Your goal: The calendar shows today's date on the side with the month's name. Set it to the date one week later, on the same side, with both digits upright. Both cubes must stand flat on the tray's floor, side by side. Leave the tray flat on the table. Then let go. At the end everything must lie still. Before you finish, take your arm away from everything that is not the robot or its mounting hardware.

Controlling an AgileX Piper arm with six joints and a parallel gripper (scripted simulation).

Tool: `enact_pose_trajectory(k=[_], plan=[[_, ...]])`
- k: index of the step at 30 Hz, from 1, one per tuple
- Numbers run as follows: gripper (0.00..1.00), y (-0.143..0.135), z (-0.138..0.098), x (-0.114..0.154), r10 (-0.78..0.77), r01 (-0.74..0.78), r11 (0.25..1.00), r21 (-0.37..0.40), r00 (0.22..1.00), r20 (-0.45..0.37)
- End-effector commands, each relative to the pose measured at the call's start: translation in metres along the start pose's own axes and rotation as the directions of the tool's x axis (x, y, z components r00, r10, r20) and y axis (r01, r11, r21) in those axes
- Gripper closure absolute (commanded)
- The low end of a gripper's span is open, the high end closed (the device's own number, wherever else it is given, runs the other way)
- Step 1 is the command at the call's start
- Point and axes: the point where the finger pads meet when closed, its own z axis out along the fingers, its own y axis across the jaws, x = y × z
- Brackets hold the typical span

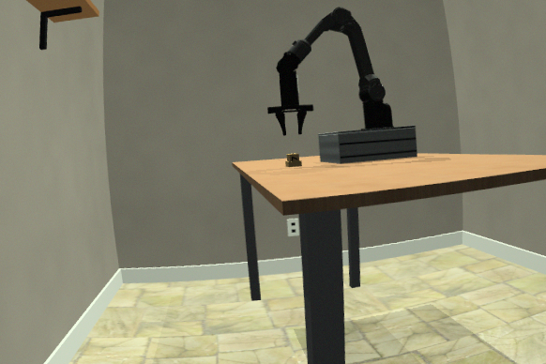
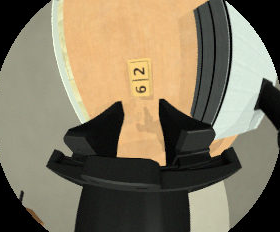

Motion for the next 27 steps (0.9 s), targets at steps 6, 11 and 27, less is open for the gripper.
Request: enact_pose_trajectory(k=[6, 11, 27], plan=[[0.39, -0.001, 0.004, 0.000, -0.001, 0.001, 1.000, 0.003, 1.000, 0.002], [0.39, -0.001, 0.008, 0.000, -0.001, 0.001, 1.000, 0.003, 1.000, 0.002], [0.39, 0.000, 0.029, 0.000, 0.000, 0.000, 1.000, 0.003, 1.000, 0.002]])
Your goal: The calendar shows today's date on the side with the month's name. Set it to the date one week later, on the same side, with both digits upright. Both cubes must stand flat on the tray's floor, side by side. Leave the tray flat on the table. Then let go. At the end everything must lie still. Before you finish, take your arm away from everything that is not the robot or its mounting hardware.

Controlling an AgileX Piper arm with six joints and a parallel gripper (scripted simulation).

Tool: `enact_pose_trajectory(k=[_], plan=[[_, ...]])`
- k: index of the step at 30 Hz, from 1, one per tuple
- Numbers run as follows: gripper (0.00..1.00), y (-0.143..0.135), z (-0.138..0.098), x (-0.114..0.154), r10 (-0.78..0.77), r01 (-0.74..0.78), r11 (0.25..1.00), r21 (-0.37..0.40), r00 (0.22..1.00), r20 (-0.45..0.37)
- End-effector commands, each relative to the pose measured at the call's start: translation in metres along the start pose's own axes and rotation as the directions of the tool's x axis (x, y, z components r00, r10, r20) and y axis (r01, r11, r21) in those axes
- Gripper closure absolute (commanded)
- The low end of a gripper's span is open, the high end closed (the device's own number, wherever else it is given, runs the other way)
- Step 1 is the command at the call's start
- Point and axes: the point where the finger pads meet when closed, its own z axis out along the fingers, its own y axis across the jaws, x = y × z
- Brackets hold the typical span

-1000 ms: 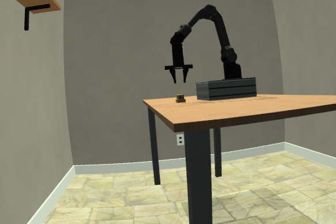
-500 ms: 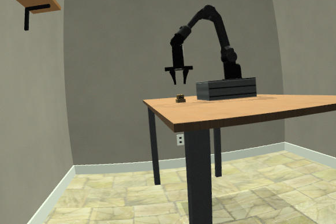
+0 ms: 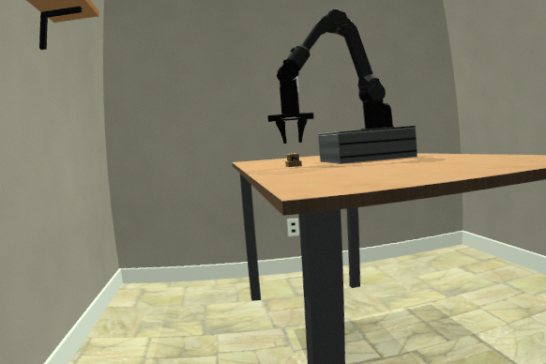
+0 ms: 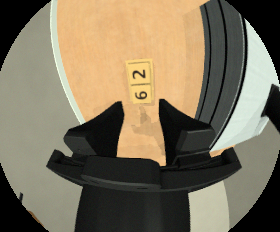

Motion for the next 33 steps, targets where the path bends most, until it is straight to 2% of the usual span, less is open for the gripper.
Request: enact_pose_trajectory(k=[1, 19, 33], plan=[[0.39, -0.001, 0.004, 0.000, 0.001, -0.001, 1.000, 0.004, 1.000, 0.000], [0.39, 0.000, 0.024, 0.001, 0.001, -0.001, 1.000, 0.003, 1.000, 0.000], [0.39, 0.000, 0.027, 0.001, 0.001, -0.001, 1.000, 0.002, 1.000, 0.000]])
